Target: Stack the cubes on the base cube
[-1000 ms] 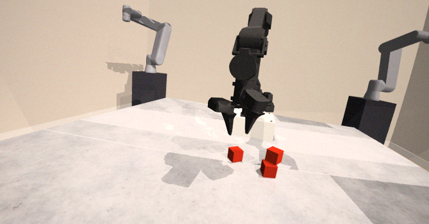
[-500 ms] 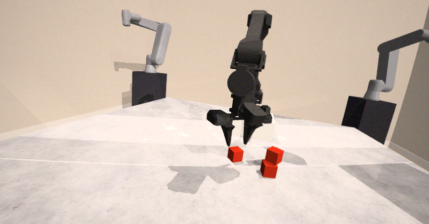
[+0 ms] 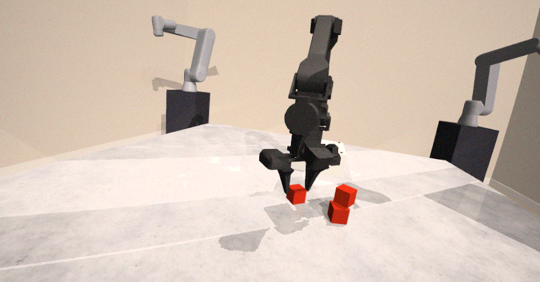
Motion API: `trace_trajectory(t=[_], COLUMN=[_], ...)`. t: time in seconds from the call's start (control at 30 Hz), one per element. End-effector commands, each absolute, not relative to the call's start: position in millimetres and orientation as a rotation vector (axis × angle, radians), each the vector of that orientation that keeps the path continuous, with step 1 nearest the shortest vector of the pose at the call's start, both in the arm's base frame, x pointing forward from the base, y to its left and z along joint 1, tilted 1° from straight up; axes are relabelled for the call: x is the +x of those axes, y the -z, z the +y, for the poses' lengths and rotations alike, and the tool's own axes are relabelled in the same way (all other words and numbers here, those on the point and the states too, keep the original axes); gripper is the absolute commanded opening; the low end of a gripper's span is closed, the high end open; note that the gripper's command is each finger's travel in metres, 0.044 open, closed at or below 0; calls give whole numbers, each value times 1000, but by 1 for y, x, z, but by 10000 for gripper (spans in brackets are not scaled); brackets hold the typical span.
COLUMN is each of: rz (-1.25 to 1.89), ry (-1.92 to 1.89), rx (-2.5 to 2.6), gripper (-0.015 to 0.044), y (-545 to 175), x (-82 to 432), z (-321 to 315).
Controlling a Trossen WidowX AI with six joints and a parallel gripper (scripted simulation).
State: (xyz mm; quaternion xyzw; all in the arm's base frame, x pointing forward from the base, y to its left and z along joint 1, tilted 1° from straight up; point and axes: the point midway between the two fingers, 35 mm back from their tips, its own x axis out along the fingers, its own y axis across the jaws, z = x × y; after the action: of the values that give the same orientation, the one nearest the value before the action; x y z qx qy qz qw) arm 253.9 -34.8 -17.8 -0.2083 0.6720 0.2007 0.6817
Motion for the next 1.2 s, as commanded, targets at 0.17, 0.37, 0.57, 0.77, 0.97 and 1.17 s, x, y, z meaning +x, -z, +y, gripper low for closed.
trace_trajectory(t=[0.17, 0.37, 0.57, 0.77, 0.97, 1.17], rz=[1518, 1518, 1517, 1517, 1517, 1517], ry=[-455, -455, -455, -455, -455, -455], rx=[-470, -470, -470, -470, -470, -470], gripper=[160, 105, 105, 105, 105, 105], y=[25, 24, 9, -9, -27, -46], x=[252, 252, 255, 258, 258, 258], z=[-35, -35, -35, -36, -36, -35])
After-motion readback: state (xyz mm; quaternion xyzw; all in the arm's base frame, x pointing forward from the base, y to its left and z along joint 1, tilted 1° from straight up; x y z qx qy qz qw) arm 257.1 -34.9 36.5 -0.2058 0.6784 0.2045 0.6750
